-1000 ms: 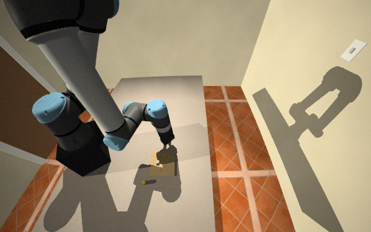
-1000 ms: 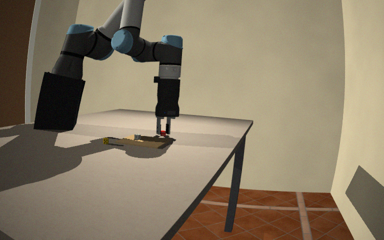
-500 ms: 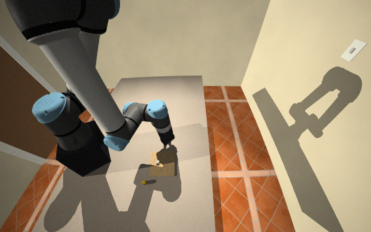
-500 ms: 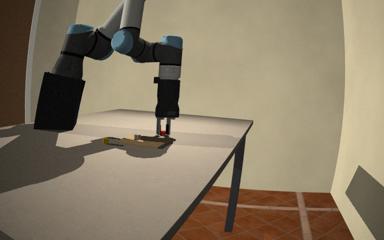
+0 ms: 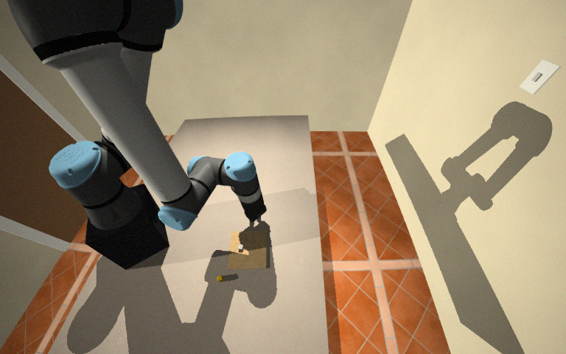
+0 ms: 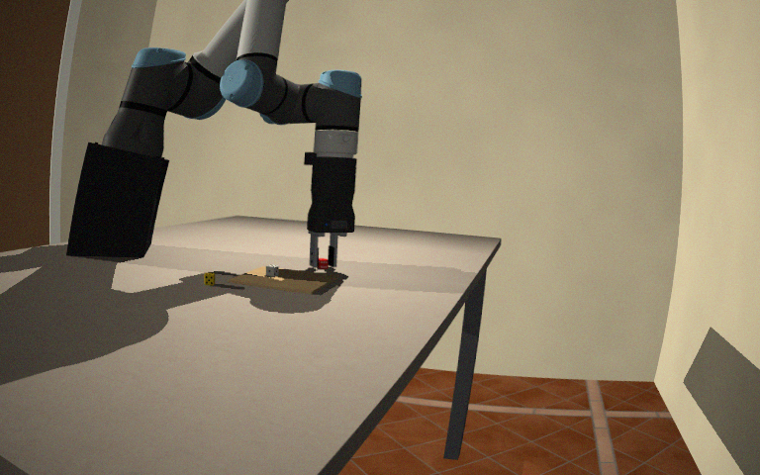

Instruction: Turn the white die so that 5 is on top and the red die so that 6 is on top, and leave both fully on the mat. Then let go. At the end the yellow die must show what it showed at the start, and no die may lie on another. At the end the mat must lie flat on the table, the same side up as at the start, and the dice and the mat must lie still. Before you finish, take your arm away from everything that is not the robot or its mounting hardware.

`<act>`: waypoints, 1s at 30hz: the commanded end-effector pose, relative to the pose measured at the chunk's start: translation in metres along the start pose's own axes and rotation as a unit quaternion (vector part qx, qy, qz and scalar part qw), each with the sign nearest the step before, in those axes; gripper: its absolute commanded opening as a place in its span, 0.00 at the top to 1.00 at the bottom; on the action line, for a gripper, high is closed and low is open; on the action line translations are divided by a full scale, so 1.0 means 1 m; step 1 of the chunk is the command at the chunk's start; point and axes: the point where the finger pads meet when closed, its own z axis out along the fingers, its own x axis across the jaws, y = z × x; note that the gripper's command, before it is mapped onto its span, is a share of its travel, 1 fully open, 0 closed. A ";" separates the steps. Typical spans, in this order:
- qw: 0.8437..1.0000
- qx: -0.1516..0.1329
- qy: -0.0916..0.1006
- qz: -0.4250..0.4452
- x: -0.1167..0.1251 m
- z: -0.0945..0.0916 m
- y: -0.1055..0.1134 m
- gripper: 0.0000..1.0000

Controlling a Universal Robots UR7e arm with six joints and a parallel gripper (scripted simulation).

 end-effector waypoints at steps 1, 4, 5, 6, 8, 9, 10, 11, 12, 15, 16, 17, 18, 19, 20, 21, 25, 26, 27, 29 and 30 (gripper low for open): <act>1.000 -0.001 0.000 0.000 0.000 0.000 0.000 0.36; 1.000 -0.001 0.000 0.000 0.000 0.000 0.000 0.36; 1.000 -0.001 0.000 0.000 0.000 0.000 0.000 0.36; 1.000 -0.001 0.000 0.000 0.000 0.000 0.000 0.36; 1.000 -0.001 0.000 0.000 0.000 0.000 0.000 0.66; 1.000 -0.001 0.000 0.000 0.000 0.000 0.000 0.66; 1.000 -0.001 0.000 0.000 0.000 0.000 0.000 0.66; 1.000 -0.001 0.000 0.000 0.000 0.000 0.000 0.66; 1.000 -0.001 0.000 0.000 0.000 0.000 0.000 0.66; 1.000 -0.001 0.000 0.000 0.000 0.000 0.000 0.66; 1.000 -0.001 0.000 0.000 0.000 0.000 0.000 0.66; 1.000 -0.001 0.000 0.000 0.000 0.000 0.000 0.66; 1.000 -0.001 0.000 0.000 0.000 0.000 0.000 0.66; 1.000 -0.001 0.000 0.000 0.000 0.000 0.000 0.66; 1.000 -0.001 0.000 0.000 0.000 0.000 0.000 0.66; 1.000 -0.001 0.000 0.000 0.000 0.000 0.000 0.66; 1.000 -0.001 0.000 0.000 0.000 0.000 0.000 0.66; 1.000 -0.001 0.000 0.000 0.000 0.000 0.000 0.66; 1.000 -0.001 0.000 0.000 0.000 0.000 0.000 0.66; 1.000 -0.001 0.000 0.000 0.000 0.000 0.000 0.66; 1.000 -0.001 0.000 0.000 0.000 0.000 0.000 0.66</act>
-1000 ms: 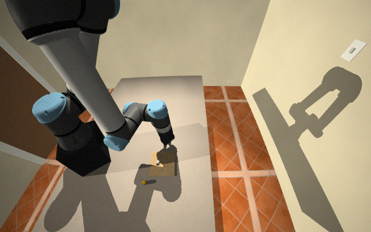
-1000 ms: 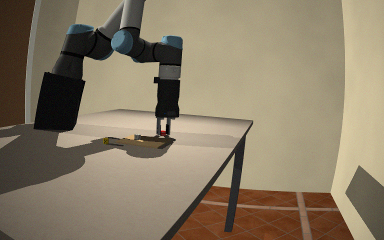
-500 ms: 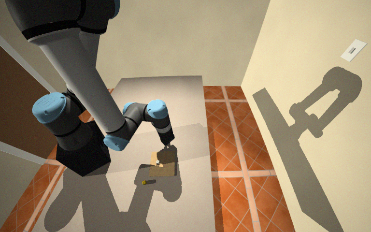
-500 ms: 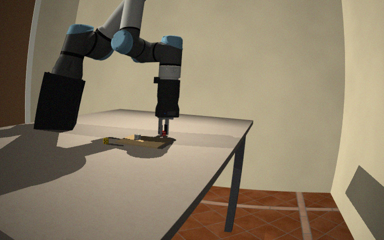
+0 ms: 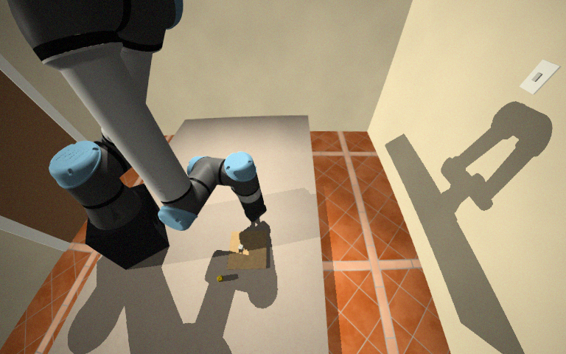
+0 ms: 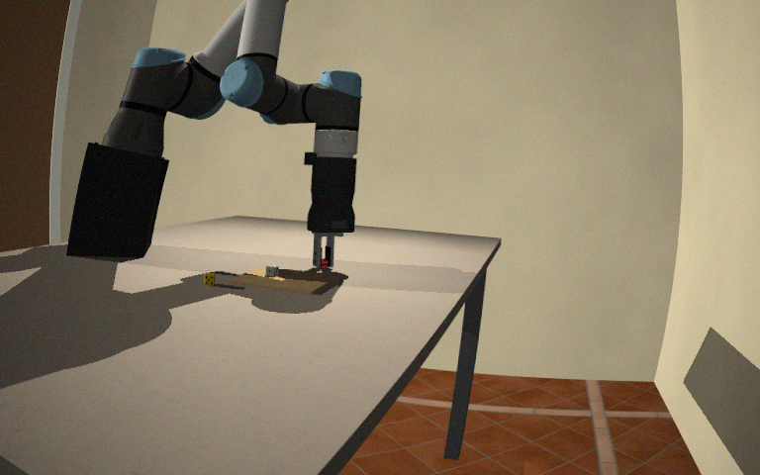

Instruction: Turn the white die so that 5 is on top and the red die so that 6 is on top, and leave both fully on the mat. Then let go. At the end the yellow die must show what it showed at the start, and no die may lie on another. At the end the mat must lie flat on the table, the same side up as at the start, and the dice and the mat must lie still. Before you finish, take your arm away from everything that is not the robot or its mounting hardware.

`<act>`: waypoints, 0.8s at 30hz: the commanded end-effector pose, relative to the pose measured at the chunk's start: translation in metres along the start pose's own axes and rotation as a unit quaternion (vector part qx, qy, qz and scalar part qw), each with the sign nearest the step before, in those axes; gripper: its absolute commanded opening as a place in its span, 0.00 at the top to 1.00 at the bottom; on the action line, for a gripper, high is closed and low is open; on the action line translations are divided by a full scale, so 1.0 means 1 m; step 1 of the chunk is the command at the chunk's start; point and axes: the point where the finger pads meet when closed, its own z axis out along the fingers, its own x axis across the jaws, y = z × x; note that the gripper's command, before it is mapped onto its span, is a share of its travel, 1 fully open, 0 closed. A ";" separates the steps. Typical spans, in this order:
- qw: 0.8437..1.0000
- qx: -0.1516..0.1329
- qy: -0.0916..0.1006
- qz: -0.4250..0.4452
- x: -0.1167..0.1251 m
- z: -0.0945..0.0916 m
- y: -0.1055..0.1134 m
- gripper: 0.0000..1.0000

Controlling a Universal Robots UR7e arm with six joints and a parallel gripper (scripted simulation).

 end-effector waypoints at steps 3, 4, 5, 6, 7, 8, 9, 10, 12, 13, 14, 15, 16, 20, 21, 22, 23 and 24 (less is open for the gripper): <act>1.000 -0.001 0.000 0.000 0.000 0.000 0.000 0.66; 1.000 -0.001 0.000 0.000 0.000 0.000 0.000 0.66; 1.000 -0.001 0.000 0.000 0.000 0.000 0.000 0.66; 1.000 -0.001 0.000 0.000 0.000 0.000 0.000 0.66; 1.000 -0.001 0.000 0.000 0.000 0.000 0.000 0.66; 1.000 -0.001 0.000 0.000 0.000 0.000 0.000 0.66; 1.000 -0.001 0.000 0.000 0.000 0.000 0.000 0.66; 1.000 -0.001 0.000 0.000 0.000 0.000 0.000 0.66; 1.000 -0.001 0.000 0.000 0.000 0.000 0.000 0.66; 1.000 -0.001 0.000 0.000 0.000 -0.001 0.000 0.66; 1.000 -0.001 0.000 0.000 0.000 -0.001 0.000 0.66; 1.000 -0.001 0.000 0.000 0.000 -0.002 0.000 0.66; 1.000 -0.001 0.000 0.000 0.000 -0.002 0.000 0.66; 1.000 -0.001 0.000 0.000 0.000 -0.005 0.000 0.66; 1.000 -0.001 0.000 0.000 0.000 -0.007 0.000 0.66; 1.000 -0.001 0.000 0.000 0.000 -0.009 0.000 0.66; 1.000 -0.001 0.000 0.000 0.000 -0.011 0.000 0.66; 1.000 -0.001 0.000 0.000 0.000 -0.014 0.000 0.66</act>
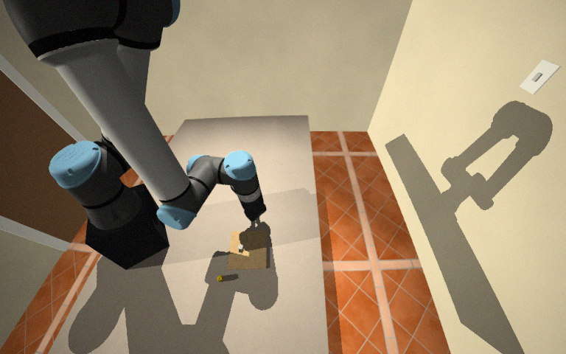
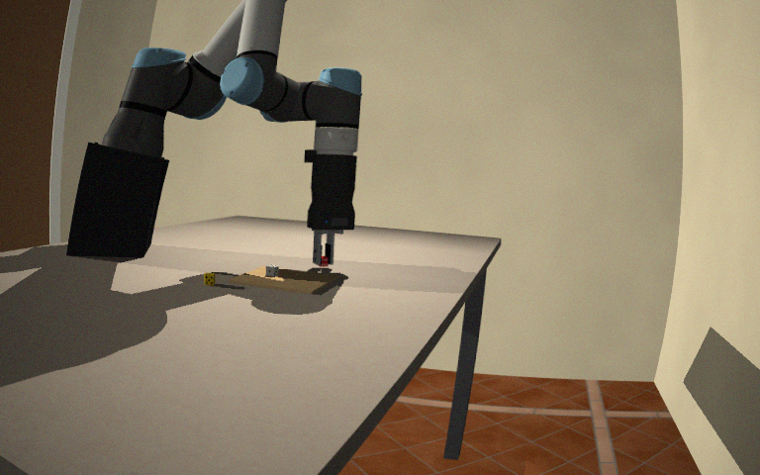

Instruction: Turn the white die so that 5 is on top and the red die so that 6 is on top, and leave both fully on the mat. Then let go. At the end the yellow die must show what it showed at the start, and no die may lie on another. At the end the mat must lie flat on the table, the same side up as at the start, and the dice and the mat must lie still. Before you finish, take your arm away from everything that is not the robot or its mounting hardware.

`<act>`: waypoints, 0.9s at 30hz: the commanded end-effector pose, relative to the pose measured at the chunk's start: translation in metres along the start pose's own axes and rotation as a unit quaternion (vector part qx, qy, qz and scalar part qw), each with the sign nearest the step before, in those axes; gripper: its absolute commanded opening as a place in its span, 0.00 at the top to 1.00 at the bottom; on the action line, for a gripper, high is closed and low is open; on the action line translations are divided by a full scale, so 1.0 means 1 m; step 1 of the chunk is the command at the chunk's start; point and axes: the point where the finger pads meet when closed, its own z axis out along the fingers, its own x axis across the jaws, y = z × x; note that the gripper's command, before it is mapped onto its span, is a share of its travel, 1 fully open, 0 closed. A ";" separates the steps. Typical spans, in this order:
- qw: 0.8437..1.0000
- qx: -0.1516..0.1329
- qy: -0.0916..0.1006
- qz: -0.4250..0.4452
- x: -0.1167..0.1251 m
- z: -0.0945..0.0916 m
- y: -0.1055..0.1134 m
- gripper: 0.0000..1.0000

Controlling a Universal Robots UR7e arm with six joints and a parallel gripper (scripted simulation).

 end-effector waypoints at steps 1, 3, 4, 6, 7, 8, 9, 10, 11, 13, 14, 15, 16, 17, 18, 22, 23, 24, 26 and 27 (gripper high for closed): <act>1.000 -0.001 0.001 0.000 0.000 -0.012 0.000 0.66; 1.000 -0.001 0.001 0.000 0.000 -0.019 0.000 0.66; 1.000 -0.001 0.001 0.000 0.000 -0.023 0.000 0.66; 1.000 -0.001 0.001 0.000 0.000 -0.030 0.000 0.66; 1.000 -0.001 0.001 0.000 0.000 -0.034 0.000 0.66; 1.000 -0.001 0.001 0.000 0.000 -0.039 0.000 0.66; 1.000 -0.001 0.001 0.000 0.000 -0.043 0.000 0.66; 1.000 -0.001 0.001 0.000 0.000 -0.043 0.000 0.66; 1.000 -0.001 0.001 0.000 0.000 -0.043 0.000 0.66; 1.000 -0.001 0.001 0.000 0.000 -0.052 0.000 0.66; 1.000 -0.001 0.001 0.000 0.000 -0.056 0.000 0.66; 1.000 -0.001 0.001 0.000 0.000 -0.060 0.000 0.66; 1.000 -0.001 0.001 0.000 0.000 -0.064 0.000 0.66; 1.000 -0.001 0.001 0.000 0.000 -0.068 0.000 0.66; 1.000 -0.001 0.001 0.000 0.000 -0.072 0.000 0.66; 1.000 -0.001 0.001 0.000 0.000 -0.084 0.000 0.66; 1.000 -0.001 0.001 0.000 0.000 -0.087 0.000 0.66; 1.000 -0.001 0.001 0.000 0.000 -0.089 0.000 0.66; 1.000 -0.001 0.001 0.000 0.000 -0.092 0.000 0.66; 1.000 -0.001 0.001 0.000 0.000 -0.092 0.000 0.66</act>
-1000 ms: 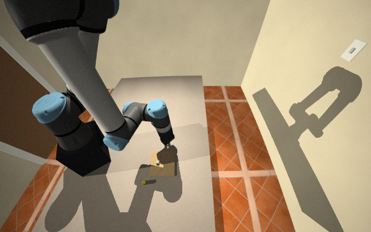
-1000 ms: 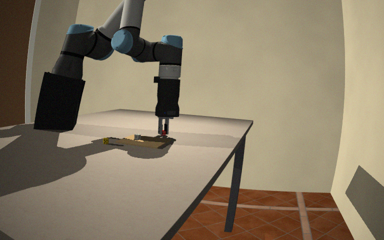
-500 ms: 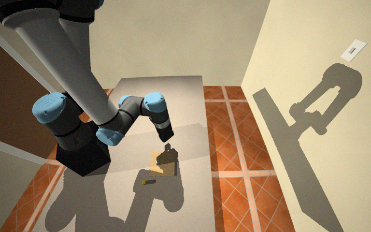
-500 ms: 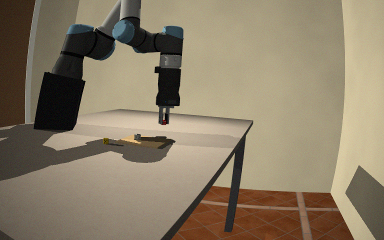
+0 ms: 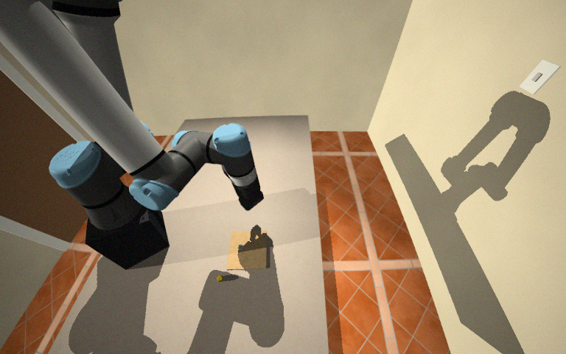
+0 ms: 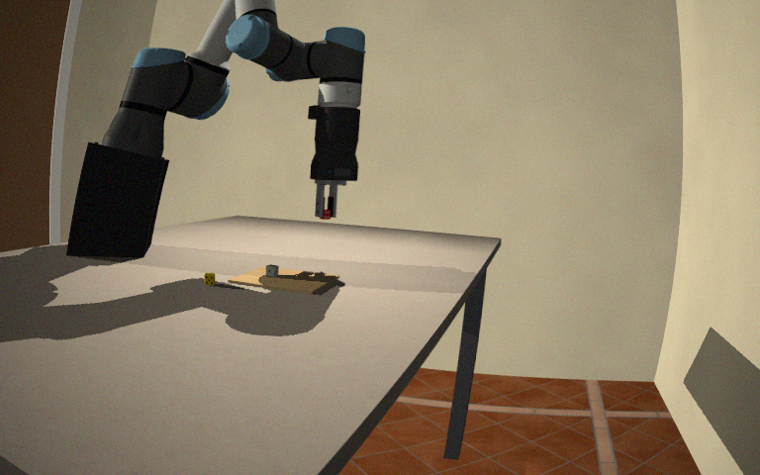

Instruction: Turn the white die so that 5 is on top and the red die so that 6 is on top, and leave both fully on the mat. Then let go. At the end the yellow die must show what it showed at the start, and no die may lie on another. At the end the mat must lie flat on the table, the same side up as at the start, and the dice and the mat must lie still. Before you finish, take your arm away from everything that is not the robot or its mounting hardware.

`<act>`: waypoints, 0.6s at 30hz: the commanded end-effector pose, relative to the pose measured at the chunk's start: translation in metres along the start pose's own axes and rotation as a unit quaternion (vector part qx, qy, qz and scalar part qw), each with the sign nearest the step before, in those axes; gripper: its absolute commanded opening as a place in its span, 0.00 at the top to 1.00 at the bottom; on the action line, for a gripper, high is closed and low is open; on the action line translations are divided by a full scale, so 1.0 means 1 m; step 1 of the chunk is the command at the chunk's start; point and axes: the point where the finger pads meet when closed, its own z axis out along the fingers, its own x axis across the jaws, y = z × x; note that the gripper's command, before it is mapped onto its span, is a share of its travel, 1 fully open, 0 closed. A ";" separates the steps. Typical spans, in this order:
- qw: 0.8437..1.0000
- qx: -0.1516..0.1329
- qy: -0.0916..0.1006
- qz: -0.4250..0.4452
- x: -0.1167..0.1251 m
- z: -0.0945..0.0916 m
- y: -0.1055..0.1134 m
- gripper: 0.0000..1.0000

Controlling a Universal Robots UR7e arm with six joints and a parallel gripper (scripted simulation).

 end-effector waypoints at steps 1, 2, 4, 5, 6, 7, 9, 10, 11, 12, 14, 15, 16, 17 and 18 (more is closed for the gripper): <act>1.000 0.000 0.000 0.000 0.000 -0.010 0.000 0.66; 1.000 0.000 0.000 0.000 0.000 -0.011 0.000 0.66; 1.000 0.000 0.000 0.000 0.000 -0.013 0.000 0.66; 1.000 0.000 0.000 0.000 0.000 -0.013 0.000 0.66; 1.000 0.000 0.000 0.000 0.000 -0.013 0.000 0.66; 1.000 0.000 0.000 0.000 0.000 -0.014 0.000 0.66; 1.000 0.000 0.000 0.000 0.000 -0.014 0.000 0.66; 1.000 0.000 0.000 0.000 0.000 -0.014 0.000 0.66; 1.000 0.000 0.000 0.000 0.000 -0.014 0.000 0.66; 1.000 0.000 0.000 0.000 0.000 -0.014 0.000 0.66; 1.000 0.000 0.000 0.000 0.000 -0.014 0.000 0.66; 1.000 0.000 0.000 0.000 0.000 -0.014 0.000 0.66; 1.000 0.000 0.000 0.000 0.000 -0.014 0.000 0.66; 1.000 0.000 0.000 0.000 0.000 -0.014 0.000 0.66; 1.000 0.000 0.000 0.000 0.000 -0.014 0.000 0.66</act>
